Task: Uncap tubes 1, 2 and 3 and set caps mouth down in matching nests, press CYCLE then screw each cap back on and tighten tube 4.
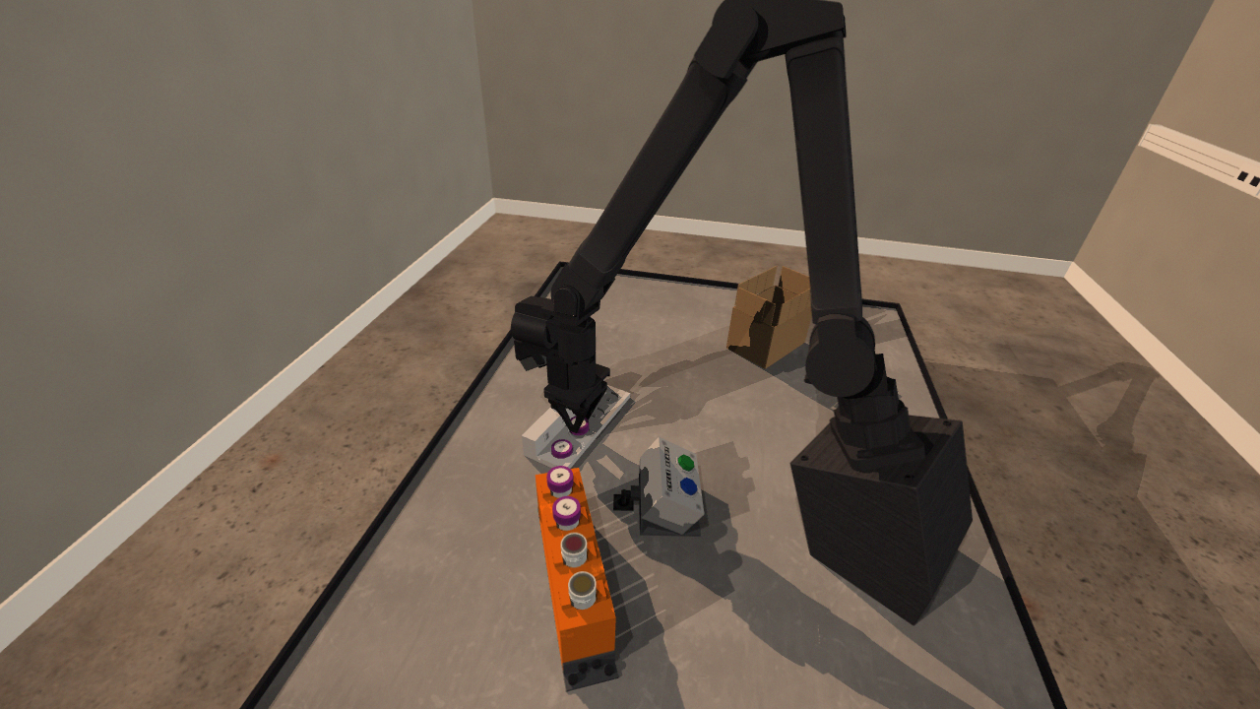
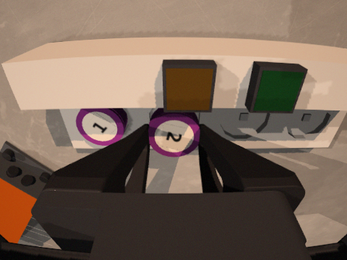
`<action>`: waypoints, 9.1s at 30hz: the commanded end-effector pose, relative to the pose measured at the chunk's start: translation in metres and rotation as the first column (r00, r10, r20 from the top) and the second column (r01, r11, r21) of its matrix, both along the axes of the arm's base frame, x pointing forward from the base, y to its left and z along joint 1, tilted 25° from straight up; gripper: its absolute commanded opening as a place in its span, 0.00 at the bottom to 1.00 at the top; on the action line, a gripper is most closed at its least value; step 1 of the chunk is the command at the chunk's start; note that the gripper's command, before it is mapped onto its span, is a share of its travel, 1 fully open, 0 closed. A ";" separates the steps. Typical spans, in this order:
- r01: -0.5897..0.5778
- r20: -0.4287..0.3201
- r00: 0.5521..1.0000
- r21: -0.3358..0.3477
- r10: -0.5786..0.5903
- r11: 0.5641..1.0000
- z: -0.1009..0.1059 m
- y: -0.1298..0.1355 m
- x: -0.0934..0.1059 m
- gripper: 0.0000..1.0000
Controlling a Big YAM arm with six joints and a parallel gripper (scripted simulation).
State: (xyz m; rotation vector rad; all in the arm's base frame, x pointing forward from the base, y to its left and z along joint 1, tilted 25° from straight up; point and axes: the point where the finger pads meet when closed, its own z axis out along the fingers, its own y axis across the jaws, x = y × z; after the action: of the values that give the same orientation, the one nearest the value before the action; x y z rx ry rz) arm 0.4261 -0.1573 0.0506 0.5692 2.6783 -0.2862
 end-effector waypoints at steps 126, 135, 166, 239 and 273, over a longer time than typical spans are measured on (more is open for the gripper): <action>0.683 0.114 0.630 0.389 -0.768 0.618 0.087 0.151 -0.034 0.49; 0.681 0.113 0.630 0.396 -0.768 0.616 0.073 0.210 -0.034 0.49; 0.687 0.105 0.629 0.389 -0.770 0.614 0.014 0.267 -0.032 0.49; 0.687 0.105 0.630 0.388 -0.770 0.615 0.007 0.263 -0.029 0.00; -0.054 -0.013 0.998 -0.016 0.054 0.998 0.000 0.260 -0.030 0.00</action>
State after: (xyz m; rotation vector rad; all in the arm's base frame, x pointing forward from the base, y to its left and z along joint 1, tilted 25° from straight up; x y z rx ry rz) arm 0.3894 0.1025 0.0514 0.7578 2.6162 -0.2429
